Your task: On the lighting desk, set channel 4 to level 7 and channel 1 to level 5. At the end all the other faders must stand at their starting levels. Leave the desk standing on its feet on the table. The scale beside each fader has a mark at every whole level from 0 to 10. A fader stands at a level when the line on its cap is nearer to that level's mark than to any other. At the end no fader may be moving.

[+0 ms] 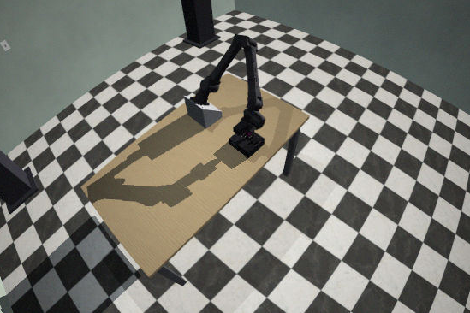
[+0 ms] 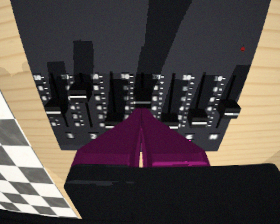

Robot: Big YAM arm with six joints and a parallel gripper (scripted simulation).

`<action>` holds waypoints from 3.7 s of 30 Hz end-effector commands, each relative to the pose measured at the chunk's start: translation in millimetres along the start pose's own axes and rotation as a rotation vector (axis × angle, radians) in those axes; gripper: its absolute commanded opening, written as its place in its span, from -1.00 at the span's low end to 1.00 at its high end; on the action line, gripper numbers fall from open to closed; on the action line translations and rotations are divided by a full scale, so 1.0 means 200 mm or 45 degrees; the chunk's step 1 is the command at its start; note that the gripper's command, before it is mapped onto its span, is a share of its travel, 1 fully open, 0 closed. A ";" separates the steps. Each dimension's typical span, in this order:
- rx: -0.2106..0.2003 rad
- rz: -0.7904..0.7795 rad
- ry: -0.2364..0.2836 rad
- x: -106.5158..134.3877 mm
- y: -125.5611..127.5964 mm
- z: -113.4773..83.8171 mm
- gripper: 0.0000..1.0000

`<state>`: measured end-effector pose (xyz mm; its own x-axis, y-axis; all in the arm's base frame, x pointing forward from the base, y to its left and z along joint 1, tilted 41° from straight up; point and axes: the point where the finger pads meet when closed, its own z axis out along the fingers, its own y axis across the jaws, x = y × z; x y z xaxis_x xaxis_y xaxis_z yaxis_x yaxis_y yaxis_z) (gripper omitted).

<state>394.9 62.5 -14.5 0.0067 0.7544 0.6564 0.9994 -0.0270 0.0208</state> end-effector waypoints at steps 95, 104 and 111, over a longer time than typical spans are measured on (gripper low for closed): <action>-0.076 -0.025 -0.026 0.01 0.11 -0.35 1.00; -0.078 -0.028 -0.031 0.01 0.10 -0.55 1.00; -0.079 -0.029 -0.035 0.01 0.10 -0.69 1.00</action>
<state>392.6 -3.4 63.4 0.0280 0.7592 0.6503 0.9987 -0.0494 0.0147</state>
